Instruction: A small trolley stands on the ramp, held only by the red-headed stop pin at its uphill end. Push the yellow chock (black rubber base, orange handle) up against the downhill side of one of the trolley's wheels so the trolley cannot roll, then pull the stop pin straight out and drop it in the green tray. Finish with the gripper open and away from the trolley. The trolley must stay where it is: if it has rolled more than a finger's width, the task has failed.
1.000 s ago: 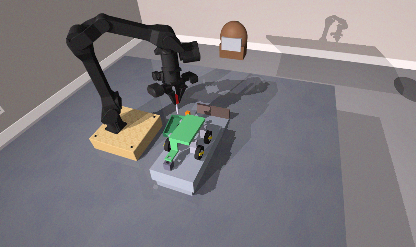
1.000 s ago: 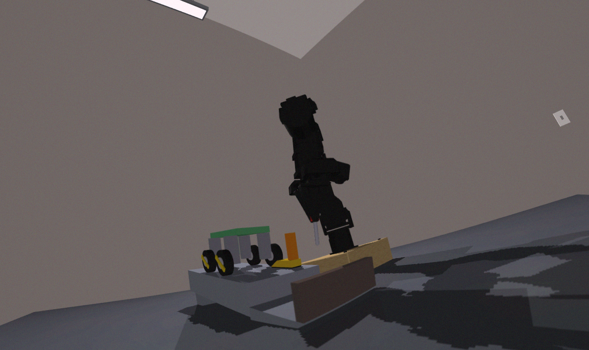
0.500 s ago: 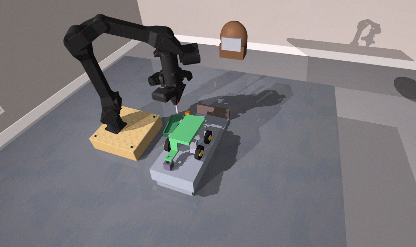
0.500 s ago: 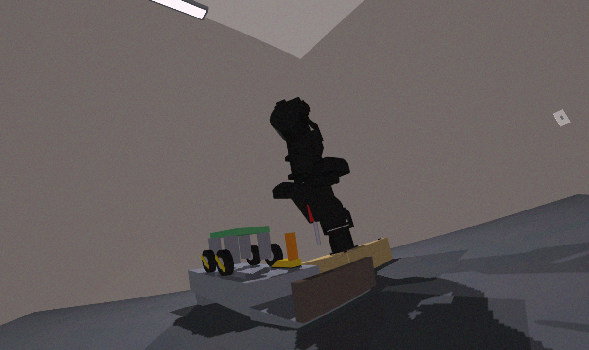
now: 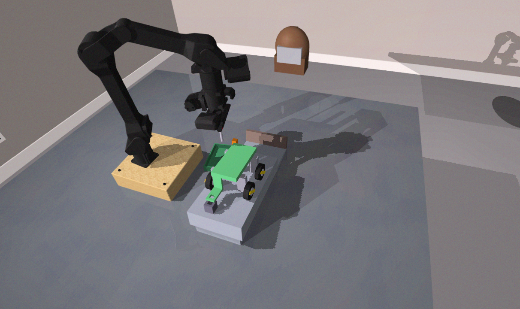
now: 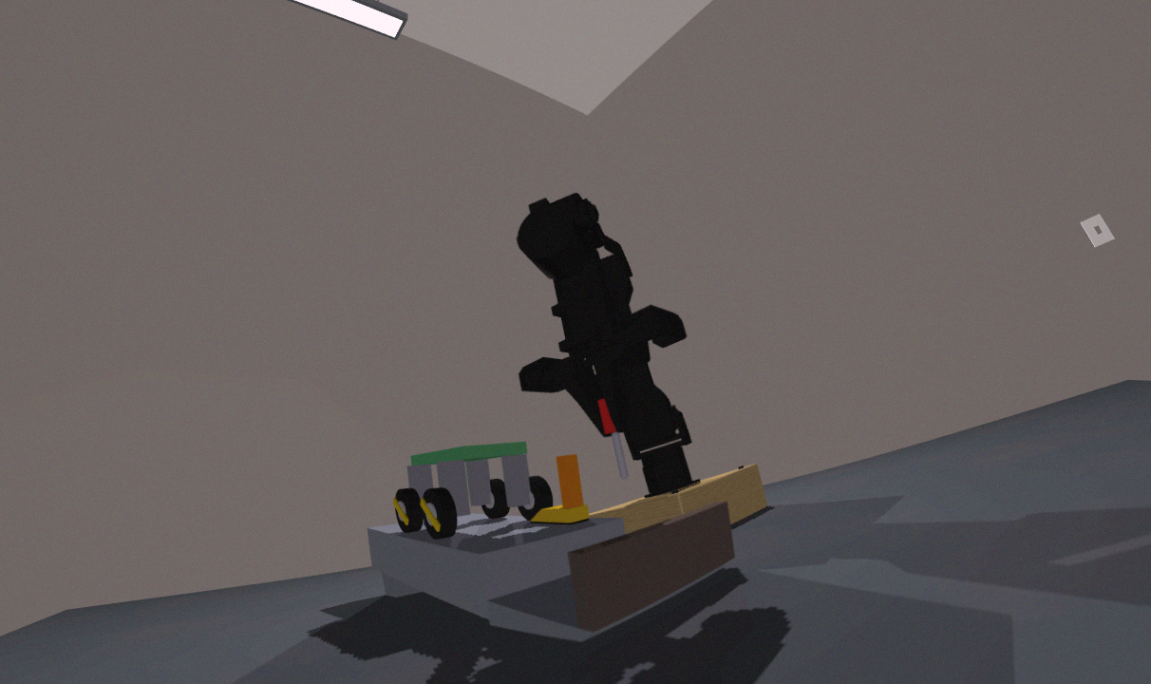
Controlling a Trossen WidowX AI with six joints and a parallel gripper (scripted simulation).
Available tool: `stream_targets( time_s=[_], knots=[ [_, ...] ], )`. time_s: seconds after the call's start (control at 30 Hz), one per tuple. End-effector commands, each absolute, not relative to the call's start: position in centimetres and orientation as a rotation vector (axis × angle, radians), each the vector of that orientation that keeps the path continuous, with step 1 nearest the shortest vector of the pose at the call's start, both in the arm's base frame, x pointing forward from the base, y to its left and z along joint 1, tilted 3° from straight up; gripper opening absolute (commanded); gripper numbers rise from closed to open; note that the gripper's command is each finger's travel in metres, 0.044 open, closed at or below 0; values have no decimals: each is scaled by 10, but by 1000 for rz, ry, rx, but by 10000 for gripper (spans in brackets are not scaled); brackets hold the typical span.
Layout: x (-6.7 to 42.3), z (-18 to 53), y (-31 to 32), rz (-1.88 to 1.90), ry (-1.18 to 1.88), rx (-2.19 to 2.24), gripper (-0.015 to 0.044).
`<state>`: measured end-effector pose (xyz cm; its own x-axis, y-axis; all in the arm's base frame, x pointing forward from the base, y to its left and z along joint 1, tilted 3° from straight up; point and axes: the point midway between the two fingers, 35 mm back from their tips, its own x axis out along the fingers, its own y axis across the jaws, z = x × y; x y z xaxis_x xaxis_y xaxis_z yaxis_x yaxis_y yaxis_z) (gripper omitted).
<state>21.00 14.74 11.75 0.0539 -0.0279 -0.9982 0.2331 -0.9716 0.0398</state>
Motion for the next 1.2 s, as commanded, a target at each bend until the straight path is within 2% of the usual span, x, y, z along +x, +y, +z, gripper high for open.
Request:
stream_targets(
  time_s=[0.0,0.27,0.63,1.17],
  knots=[
    [204,112,147,-2026,227,2124,0],
    [187,96,145,-2028,227,2121,0],
    [191,78,140,-1938,58,2071,0],
    [197,39,120,-1926,41,2065,0]
  ],
)
